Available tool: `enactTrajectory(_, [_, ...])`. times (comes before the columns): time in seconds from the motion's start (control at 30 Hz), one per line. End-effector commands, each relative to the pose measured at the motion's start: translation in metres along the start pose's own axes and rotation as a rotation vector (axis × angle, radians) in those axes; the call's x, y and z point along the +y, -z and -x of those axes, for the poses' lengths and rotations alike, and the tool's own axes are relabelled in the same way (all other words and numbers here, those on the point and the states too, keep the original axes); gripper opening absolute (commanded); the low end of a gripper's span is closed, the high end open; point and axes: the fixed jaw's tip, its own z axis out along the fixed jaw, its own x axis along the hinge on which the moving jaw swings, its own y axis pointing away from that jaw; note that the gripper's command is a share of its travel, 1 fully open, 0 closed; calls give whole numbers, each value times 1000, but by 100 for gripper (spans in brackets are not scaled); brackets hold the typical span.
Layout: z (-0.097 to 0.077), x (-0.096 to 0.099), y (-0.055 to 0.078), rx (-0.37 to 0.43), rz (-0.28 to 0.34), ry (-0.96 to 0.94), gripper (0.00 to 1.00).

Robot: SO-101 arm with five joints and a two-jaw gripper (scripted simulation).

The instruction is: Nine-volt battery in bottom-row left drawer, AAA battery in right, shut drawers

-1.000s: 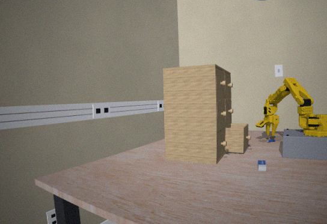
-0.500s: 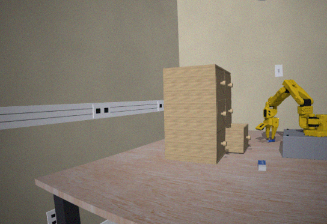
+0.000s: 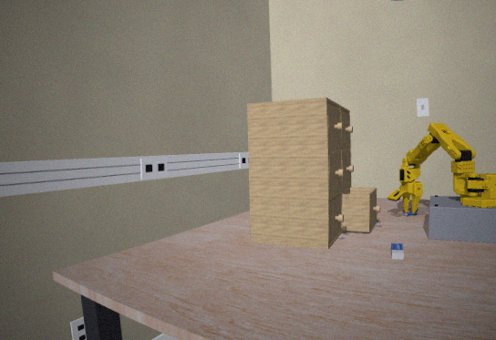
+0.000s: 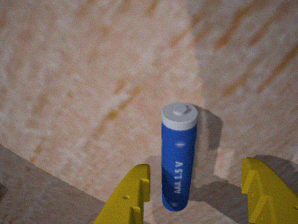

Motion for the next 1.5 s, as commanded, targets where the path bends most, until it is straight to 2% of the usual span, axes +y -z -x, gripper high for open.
enactTrajectory(0.0, [0,0,-3,-1,1,0,19])
enactTrajectory(1.27, [0,1,-8,-1,1,0,19])
enactTrajectory(1.47, [0,1,-8,-1,1,0,16])
